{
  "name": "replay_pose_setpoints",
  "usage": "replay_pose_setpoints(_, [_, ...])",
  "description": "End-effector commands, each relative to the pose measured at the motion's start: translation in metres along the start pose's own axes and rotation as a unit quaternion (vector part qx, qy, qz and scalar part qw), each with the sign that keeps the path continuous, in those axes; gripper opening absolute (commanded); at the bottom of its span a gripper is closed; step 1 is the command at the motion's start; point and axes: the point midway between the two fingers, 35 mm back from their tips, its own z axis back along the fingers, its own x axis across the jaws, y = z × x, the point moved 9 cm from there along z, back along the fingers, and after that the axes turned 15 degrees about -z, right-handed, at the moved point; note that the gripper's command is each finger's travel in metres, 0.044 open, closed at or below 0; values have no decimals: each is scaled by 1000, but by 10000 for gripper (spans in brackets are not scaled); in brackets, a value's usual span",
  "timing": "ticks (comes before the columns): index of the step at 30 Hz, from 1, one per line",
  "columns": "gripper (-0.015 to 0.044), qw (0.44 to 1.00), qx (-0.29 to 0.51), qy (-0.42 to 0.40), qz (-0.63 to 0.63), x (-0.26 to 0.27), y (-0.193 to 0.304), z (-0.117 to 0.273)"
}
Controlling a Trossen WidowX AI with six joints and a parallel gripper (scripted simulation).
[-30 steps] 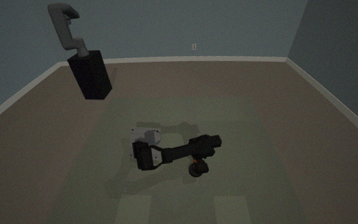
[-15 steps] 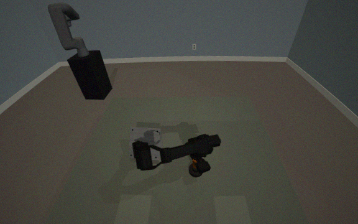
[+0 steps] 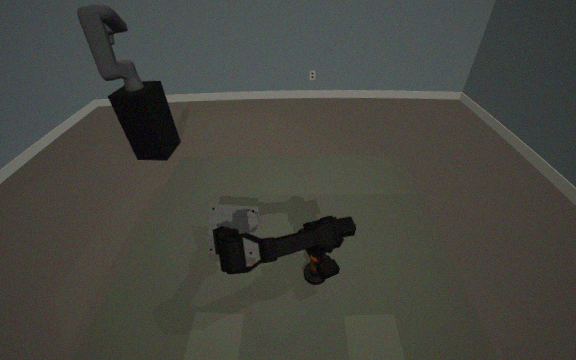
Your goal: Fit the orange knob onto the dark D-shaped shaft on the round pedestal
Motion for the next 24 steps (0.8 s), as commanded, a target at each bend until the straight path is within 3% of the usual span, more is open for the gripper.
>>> replay_pose_setpoints(1, [0, 1000, -4, 1, 0, -1, -3, 4])
replay_pose_setpoints(24, [0, 1000, -4, 1, 0, 0, 1, 4])
